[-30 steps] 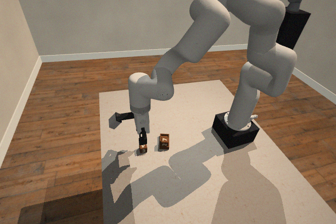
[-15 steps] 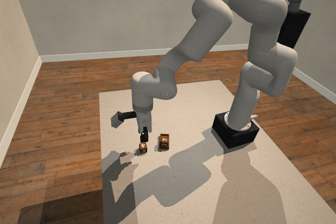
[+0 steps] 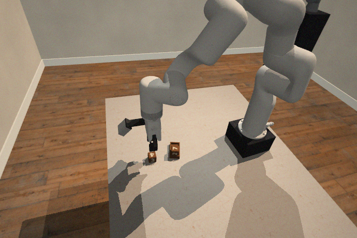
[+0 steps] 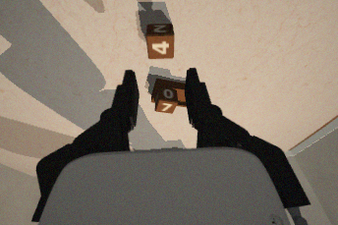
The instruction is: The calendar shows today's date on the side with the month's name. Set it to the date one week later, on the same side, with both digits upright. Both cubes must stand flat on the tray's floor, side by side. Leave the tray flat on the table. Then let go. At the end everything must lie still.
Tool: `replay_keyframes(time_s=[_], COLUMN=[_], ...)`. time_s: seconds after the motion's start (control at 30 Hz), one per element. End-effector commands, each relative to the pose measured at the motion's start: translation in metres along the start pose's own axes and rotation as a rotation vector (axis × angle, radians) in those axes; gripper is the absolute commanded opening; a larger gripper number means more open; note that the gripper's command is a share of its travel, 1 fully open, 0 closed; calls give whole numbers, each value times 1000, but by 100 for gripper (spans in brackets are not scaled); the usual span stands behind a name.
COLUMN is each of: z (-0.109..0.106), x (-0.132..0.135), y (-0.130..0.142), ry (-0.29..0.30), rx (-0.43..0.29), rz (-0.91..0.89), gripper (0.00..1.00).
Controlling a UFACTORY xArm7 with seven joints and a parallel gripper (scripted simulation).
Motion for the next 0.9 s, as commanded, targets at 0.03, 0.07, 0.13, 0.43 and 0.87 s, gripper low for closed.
replay_keyframes(time_s=[0.03, 0.07, 0.13, 0.43, 0.87], z=[-1, -1, -1, 1, 15], x=[0, 0, 0, 0, 0], y=[-1, -1, -1, -1, -1], ry=[-1, -1, -1, -1, -1], rx=[4, 4, 4, 4, 4], rz=[0, 0, 0, 0, 0], gripper=[49, 49, 49, 49, 49])
Point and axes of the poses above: the point where the finger pads meet when closed, its own z axis out along the fingers, its own x axis across the jaws, y = z × x, the point moved 2 cm from there along -z, back along the fingers, and after that the axes turned 9 degrees about z, right-handed, at the moved point
